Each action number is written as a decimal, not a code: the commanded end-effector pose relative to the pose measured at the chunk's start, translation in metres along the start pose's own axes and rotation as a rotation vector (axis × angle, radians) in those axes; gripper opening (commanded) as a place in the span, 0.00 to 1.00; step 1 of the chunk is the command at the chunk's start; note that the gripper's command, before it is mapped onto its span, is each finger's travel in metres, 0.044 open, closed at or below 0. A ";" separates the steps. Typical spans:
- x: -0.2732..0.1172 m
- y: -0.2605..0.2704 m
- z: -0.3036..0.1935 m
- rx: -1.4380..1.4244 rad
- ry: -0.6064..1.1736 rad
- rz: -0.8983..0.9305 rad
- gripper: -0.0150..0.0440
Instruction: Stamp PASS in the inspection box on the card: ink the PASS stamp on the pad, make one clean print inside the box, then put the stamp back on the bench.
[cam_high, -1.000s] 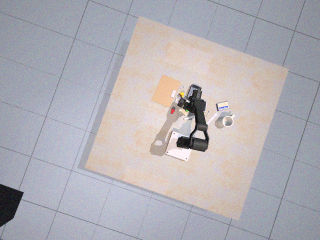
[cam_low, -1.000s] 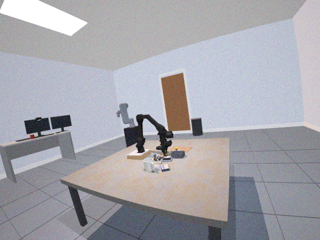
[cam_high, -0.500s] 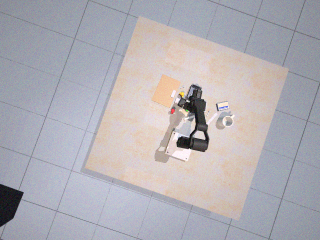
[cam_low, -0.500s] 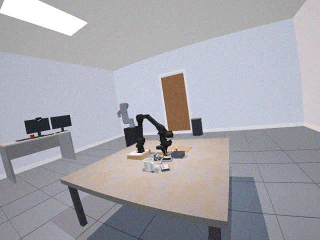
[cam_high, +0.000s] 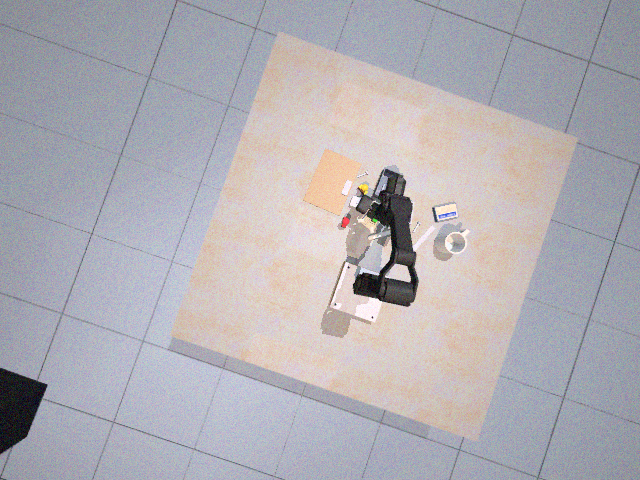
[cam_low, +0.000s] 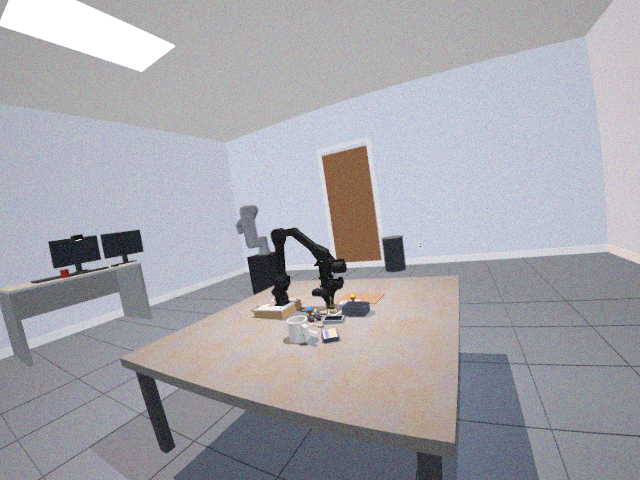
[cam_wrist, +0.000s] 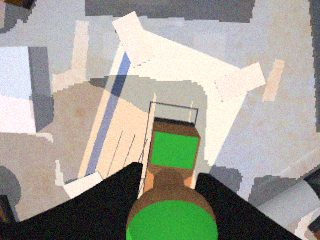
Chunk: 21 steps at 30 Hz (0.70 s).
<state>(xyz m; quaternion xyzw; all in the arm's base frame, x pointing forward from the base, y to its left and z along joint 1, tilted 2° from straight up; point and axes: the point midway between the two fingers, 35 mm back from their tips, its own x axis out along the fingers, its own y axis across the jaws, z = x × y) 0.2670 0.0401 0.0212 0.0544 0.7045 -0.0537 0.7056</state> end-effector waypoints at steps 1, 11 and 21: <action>-0.008 0.000 0.001 0.003 -0.006 -0.001 0.25; -0.025 0.000 0.002 0.003 -0.007 -0.001 0.25; -0.041 0.000 0.001 0.003 -0.007 -0.001 0.25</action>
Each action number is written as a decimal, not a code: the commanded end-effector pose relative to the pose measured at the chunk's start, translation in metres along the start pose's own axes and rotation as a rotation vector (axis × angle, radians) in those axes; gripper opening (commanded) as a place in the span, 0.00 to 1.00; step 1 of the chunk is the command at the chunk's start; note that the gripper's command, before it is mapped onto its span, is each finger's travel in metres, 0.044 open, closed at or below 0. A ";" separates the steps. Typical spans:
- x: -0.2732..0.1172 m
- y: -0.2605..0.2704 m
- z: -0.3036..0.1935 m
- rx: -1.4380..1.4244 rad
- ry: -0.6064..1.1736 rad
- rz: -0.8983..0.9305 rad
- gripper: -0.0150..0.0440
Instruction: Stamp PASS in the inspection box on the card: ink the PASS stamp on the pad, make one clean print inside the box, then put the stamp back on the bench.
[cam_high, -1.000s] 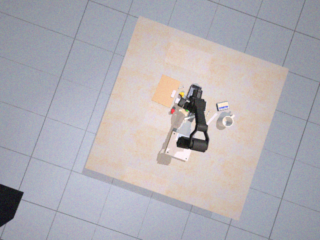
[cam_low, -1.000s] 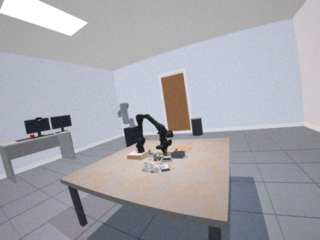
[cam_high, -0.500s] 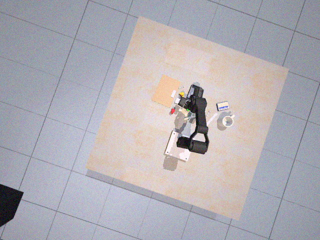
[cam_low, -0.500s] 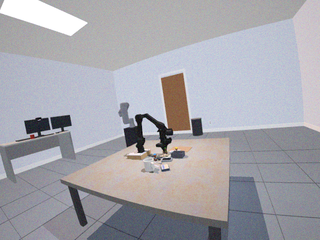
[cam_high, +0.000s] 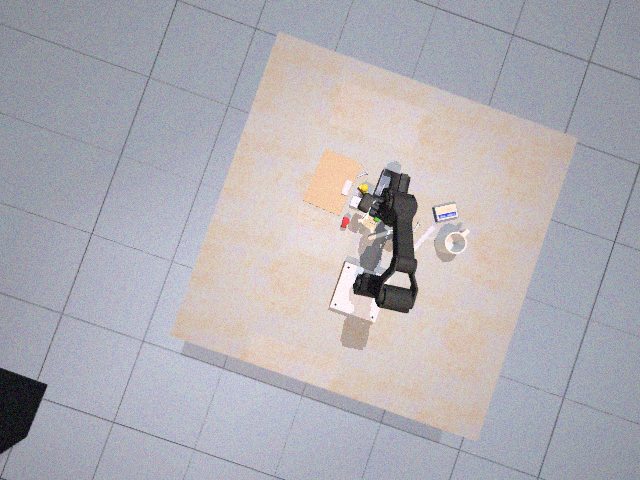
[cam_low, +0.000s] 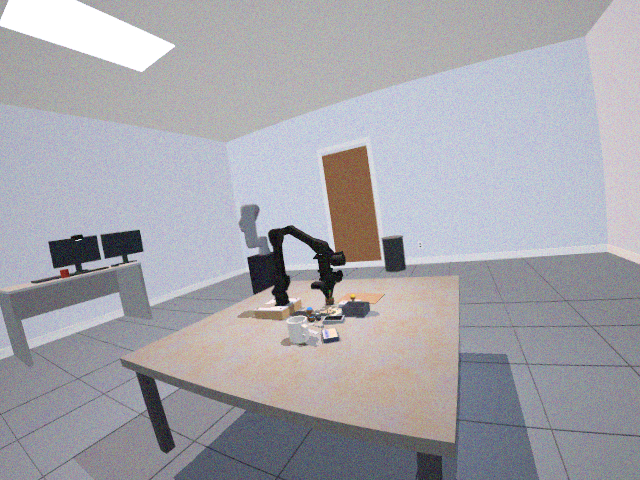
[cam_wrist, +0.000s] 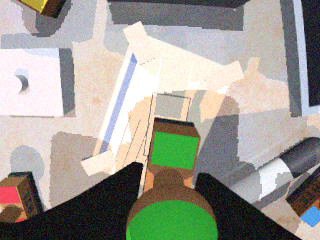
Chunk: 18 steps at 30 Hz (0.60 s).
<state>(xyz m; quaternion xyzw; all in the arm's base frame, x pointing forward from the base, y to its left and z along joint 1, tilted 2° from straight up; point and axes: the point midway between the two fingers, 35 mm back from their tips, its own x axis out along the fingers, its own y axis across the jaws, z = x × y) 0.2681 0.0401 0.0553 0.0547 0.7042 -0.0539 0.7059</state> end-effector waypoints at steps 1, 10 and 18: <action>-0.009 -0.001 0.000 0.002 -0.006 -0.001 0.25; -0.018 -0.003 0.002 0.002 -0.006 -0.001 0.25; -0.022 -0.034 0.040 0.001 -0.010 -0.004 0.25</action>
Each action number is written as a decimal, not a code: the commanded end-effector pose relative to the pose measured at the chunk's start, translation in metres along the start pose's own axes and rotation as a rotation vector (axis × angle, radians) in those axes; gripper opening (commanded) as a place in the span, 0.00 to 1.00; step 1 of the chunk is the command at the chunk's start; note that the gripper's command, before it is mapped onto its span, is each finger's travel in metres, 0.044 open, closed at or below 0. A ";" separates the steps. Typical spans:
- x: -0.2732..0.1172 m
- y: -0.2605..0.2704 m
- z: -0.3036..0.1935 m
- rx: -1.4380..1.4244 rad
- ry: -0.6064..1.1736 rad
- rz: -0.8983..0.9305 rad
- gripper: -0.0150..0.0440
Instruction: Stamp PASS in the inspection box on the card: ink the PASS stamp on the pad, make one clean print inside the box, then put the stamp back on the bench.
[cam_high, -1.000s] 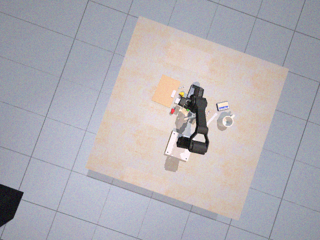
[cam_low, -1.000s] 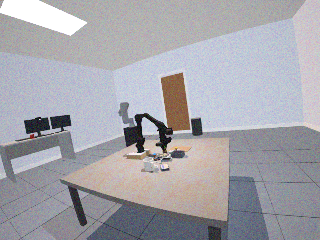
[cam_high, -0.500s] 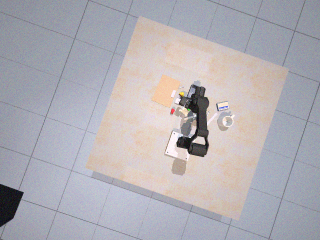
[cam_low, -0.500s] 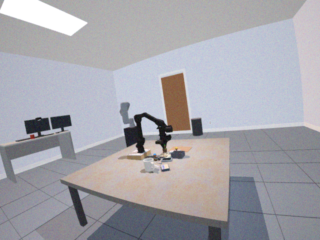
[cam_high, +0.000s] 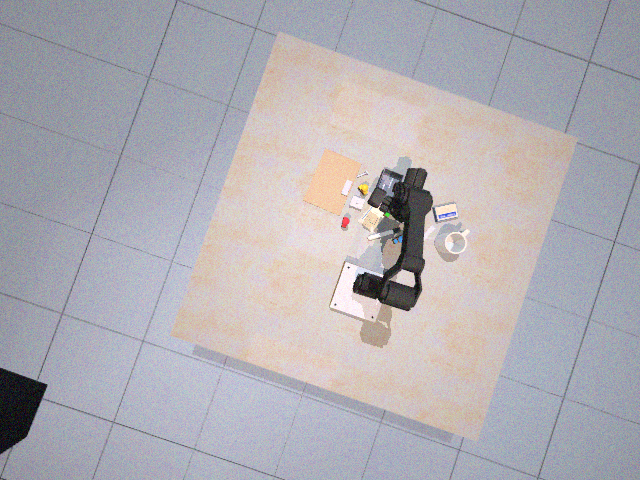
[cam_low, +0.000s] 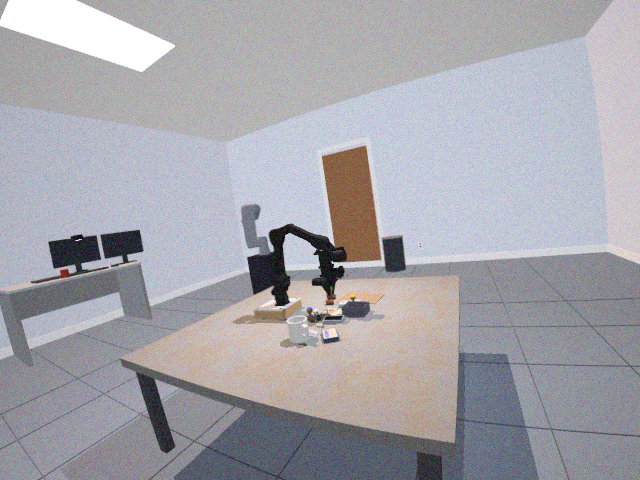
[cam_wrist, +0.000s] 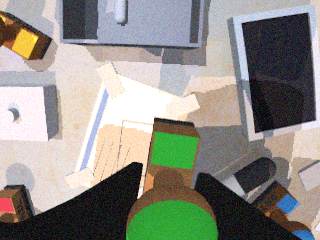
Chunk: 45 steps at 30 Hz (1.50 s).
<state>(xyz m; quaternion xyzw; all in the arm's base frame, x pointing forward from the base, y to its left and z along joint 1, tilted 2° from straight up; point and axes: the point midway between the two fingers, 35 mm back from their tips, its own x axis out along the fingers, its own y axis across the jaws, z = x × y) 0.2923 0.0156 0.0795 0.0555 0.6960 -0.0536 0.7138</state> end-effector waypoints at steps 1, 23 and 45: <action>0.002 -0.018 0.016 0.000 0.012 -0.008 0.25; 0.006 -0.147 0.086 -0.003 0.006 -0.021 0.25; 0.035 -0.149 0.088 -0.003 0.006 -0.021 0.25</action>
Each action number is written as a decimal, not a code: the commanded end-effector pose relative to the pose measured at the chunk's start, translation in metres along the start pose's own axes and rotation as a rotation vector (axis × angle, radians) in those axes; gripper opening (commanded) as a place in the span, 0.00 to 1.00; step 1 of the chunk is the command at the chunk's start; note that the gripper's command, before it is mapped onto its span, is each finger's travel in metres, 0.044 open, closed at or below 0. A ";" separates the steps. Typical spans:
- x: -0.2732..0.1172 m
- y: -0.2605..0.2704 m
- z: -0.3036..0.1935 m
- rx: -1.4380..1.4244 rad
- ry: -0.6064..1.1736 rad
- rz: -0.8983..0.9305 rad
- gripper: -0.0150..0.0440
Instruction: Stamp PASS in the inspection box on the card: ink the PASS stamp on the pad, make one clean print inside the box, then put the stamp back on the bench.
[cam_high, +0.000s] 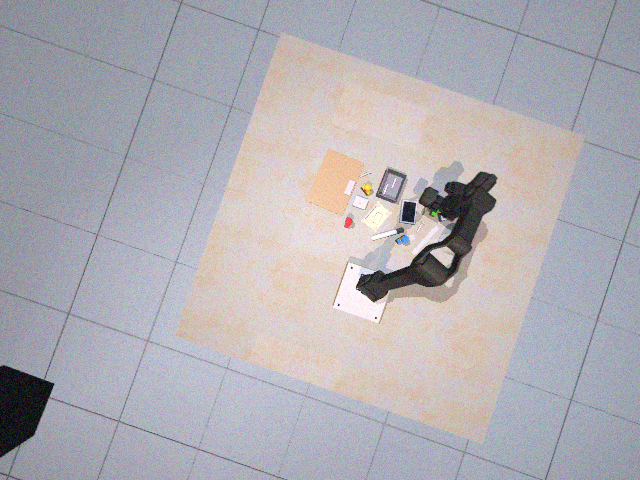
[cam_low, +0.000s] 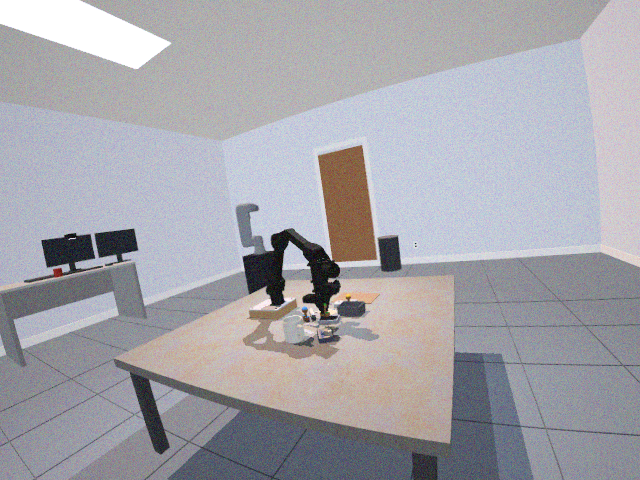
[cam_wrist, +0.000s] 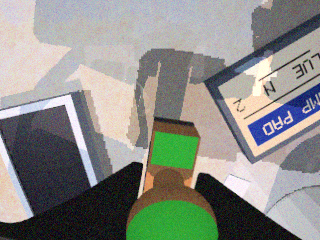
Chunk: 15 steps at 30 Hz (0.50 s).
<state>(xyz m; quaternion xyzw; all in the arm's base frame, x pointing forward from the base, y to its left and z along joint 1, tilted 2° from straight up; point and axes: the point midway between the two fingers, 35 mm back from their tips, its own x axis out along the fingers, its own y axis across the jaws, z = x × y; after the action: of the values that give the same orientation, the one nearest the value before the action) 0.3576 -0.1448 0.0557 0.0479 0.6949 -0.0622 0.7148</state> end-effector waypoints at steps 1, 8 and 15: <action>0.011 0.000 -0.001 -0.004 0.011 0.001 0.25; 0.022 0.000 -0.002 -0.004 0.011 0.001 0.25; 0.034 0.000 -0.003 -0.004 0.011 0.001 0.25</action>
<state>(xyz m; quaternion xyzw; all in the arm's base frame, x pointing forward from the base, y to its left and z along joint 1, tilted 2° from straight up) 0.3576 -0.1452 0.0313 0.0478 0.6948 -0.0622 0.7149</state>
